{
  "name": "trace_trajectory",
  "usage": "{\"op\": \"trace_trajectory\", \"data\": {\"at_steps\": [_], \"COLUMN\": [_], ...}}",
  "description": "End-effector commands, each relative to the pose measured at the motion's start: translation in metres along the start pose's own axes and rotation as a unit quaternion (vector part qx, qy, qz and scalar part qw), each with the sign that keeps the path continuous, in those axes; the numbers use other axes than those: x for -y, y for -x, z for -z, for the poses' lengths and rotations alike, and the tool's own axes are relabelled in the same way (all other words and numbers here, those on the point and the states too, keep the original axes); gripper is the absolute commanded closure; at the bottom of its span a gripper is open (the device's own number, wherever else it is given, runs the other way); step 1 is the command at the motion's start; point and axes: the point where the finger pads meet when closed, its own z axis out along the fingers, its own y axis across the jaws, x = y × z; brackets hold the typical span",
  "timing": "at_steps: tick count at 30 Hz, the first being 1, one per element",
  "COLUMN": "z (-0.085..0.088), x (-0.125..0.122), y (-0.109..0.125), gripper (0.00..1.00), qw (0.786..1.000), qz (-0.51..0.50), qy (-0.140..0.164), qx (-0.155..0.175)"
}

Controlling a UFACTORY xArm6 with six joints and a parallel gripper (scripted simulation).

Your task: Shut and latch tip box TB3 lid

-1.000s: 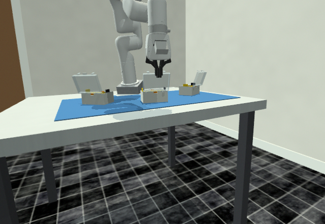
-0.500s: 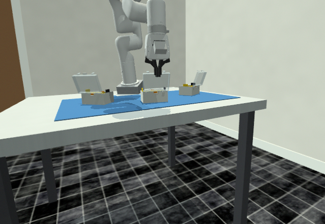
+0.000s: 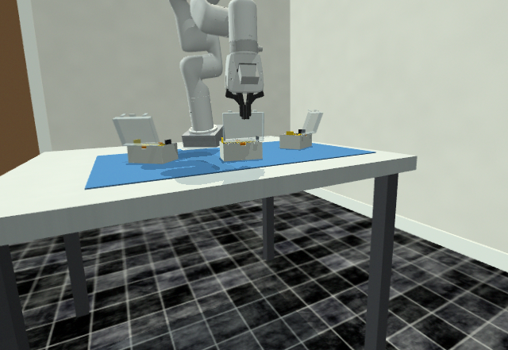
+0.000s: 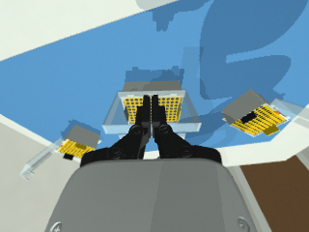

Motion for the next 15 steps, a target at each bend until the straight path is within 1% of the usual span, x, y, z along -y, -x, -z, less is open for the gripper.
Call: {"op": "trace_trajectory", "data": {"at_steps": [1, 15], "z": [0.002, 0.005], "x": [0.000, 0.000], "y": [0.004, 0.020], "gripper": [1.00, 1.00], "qw": [1.000, 1.000], "qz": [0.000, 0.000], "qy": [-0.001, -0.001], "qx": [-0.002, -0.002]}}
